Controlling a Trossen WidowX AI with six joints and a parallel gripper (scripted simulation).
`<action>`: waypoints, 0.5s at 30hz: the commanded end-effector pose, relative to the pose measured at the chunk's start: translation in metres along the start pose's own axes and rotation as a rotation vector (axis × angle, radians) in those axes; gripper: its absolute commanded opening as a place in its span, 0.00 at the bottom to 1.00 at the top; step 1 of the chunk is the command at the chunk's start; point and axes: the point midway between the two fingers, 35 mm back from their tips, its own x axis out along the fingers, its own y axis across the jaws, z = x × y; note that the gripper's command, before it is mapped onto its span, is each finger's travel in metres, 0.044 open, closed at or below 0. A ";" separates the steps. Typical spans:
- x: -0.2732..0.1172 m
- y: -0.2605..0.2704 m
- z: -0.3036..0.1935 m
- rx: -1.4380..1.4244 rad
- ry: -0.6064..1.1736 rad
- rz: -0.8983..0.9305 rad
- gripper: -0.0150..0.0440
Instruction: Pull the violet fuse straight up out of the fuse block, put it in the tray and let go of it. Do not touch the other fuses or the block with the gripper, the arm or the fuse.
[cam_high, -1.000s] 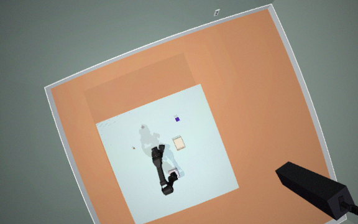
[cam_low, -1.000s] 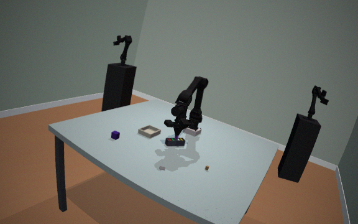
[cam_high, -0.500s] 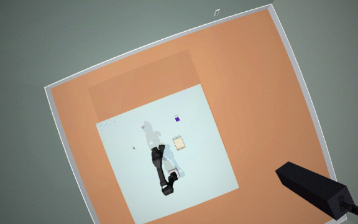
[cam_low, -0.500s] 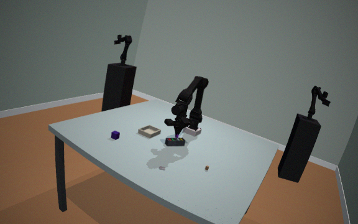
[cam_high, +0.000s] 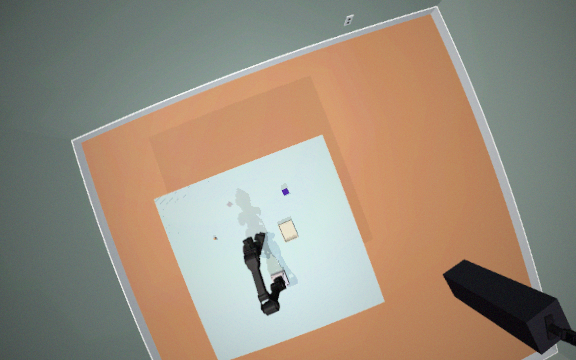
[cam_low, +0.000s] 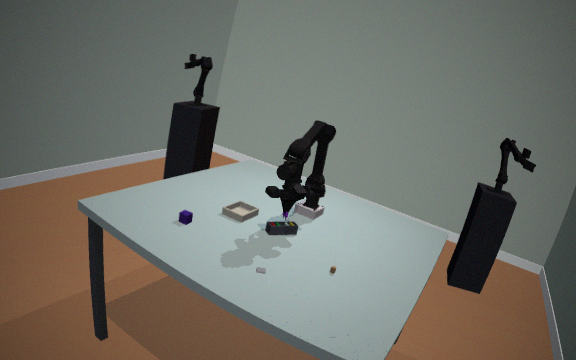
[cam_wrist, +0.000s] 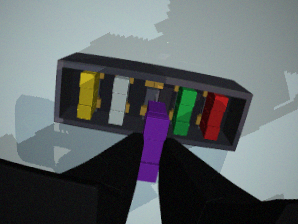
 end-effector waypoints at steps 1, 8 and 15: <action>-0.005 0.000 -0.001 0.002 0.004 -0.003 0.25; -0.006 -0.024 -0.020 0.002 0.007 -0.006 0.25; -0.007 -0.051 -0.049 0.002 0.010 -0.009 0.25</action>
